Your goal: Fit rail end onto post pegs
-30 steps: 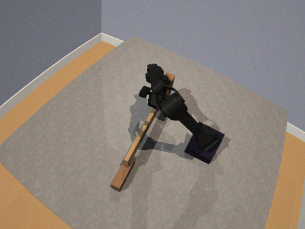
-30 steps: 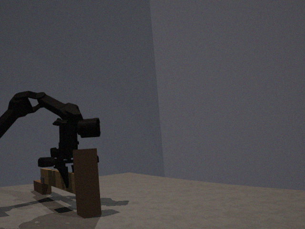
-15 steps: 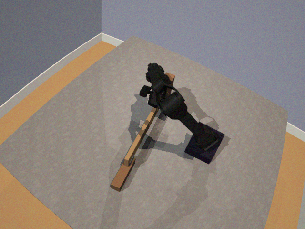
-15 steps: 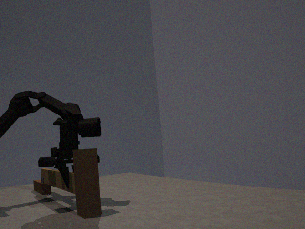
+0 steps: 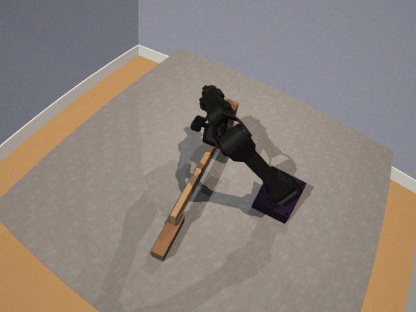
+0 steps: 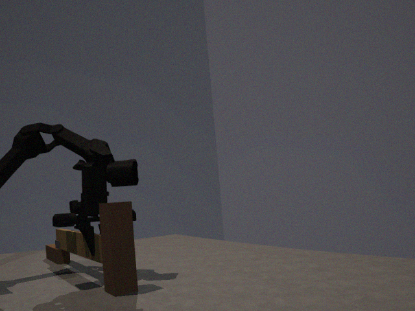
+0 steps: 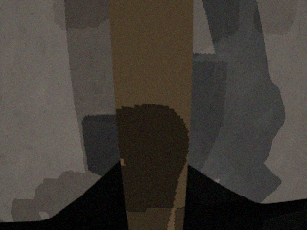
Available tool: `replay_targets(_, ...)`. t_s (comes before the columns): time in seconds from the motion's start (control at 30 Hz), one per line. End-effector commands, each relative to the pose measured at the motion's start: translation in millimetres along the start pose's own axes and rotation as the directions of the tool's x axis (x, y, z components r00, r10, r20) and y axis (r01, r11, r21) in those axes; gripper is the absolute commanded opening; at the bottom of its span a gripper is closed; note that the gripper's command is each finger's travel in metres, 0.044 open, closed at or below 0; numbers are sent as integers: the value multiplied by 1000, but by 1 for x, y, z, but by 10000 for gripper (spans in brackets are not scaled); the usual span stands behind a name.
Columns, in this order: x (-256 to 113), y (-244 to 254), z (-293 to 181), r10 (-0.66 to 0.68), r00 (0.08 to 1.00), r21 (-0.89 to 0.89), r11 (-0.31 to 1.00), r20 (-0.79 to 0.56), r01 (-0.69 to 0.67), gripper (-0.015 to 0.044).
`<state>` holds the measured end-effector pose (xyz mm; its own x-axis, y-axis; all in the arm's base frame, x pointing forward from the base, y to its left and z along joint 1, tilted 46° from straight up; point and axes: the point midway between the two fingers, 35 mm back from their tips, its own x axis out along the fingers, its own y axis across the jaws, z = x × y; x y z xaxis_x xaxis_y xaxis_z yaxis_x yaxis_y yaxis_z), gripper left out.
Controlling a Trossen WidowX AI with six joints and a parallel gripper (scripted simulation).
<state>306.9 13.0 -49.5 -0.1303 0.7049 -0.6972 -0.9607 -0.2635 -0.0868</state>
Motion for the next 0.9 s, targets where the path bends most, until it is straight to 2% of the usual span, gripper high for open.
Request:
replay_targets(0.0, -3, -2, -4, -10, 1000, -2, 1000, -5, 10, 0)
replay_targets(0.87, -3, -2, -12, -10, 1000, -2, 1000, -5, 10, 0)
